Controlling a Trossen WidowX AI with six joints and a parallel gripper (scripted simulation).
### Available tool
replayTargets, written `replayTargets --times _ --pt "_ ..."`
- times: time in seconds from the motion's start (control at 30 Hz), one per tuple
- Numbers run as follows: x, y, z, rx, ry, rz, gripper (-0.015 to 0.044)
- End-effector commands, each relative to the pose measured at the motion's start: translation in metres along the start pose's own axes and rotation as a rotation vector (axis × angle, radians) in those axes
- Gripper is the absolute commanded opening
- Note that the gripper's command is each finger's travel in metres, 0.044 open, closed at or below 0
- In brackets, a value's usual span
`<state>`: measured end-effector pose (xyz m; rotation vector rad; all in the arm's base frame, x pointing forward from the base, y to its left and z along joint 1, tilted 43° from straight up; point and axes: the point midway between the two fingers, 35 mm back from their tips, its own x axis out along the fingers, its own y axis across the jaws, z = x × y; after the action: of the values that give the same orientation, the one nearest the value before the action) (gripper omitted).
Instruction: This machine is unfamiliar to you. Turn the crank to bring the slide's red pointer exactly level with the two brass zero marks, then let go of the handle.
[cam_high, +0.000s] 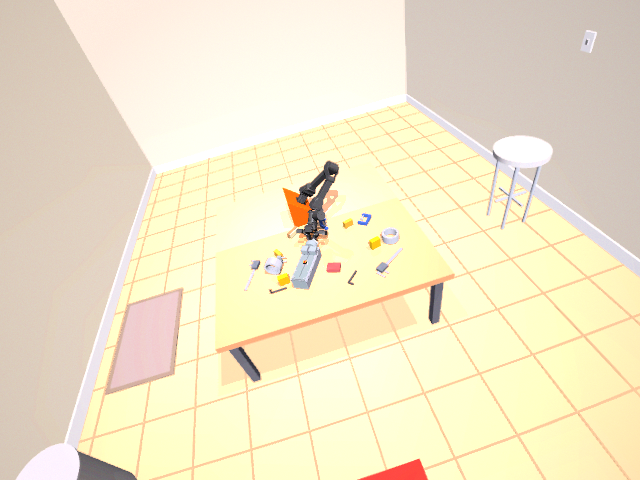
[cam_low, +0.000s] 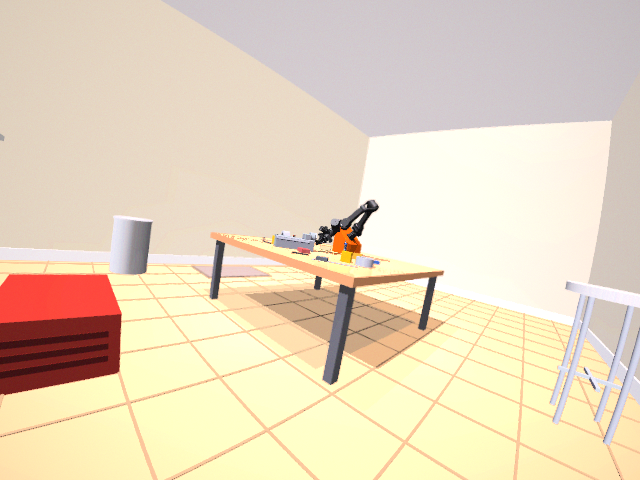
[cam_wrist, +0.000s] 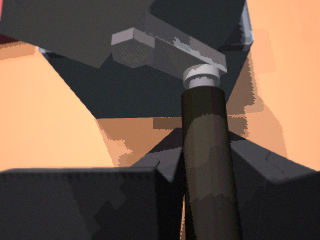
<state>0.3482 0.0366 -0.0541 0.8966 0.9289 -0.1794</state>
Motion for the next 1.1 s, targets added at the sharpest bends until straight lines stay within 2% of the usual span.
replayTargets --times 0.0,0.3,0.87,1.07 --pt "-0.001 -0.001 0.001 -0.002 -0.003 -0.004 0.0000" --pt "0.000 0.000 0.000 0.000 0.000 0.000 0.0000" --pt "0.000 0.000 0.000 0.000 0.000 0.000 0.0440" --pt "-0.012 0.001 0.014 -0.001 0.000 -0.001 0.0440"
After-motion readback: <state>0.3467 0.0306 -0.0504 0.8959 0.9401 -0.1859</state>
